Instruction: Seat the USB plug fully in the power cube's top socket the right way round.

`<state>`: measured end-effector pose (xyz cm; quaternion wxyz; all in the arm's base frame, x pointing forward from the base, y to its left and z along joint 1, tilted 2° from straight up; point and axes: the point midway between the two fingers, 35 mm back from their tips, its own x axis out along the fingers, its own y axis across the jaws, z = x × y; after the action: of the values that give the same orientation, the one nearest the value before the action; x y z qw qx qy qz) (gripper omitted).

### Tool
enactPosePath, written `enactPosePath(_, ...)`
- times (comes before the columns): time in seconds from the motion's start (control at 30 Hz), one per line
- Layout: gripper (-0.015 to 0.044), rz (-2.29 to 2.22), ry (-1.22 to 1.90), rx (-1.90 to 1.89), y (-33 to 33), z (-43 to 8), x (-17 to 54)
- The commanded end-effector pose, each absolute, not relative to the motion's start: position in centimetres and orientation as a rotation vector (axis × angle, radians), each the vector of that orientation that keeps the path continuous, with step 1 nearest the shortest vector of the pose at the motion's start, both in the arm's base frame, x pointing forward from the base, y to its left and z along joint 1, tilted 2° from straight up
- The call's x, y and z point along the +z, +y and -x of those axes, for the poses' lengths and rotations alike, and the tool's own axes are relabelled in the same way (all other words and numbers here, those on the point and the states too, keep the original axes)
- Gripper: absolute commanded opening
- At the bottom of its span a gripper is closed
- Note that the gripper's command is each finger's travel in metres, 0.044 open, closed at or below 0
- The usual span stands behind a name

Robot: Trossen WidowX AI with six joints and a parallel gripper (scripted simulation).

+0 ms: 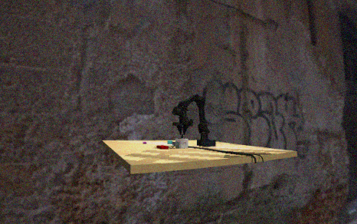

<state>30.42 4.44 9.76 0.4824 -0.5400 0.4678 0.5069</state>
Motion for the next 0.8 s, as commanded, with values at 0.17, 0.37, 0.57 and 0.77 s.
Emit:
enactPosePath(0.17, 0.0, 1.316, 1.14, 1.235, 4.44, -30.42, 9.77)
enactPosePath(0.37, 0.0, 1.316, 1.14, 1.235, 4.44, -30.42, 9.77)
enactPosePath(0.57, 0.0, 1.316, 1.14, 1.235, 4.44, -30.42, 9.77)
enactPosePath(0.77, 0.0, 1.316, 1.14, 1.235, 4.44, -30.41, 9.85)
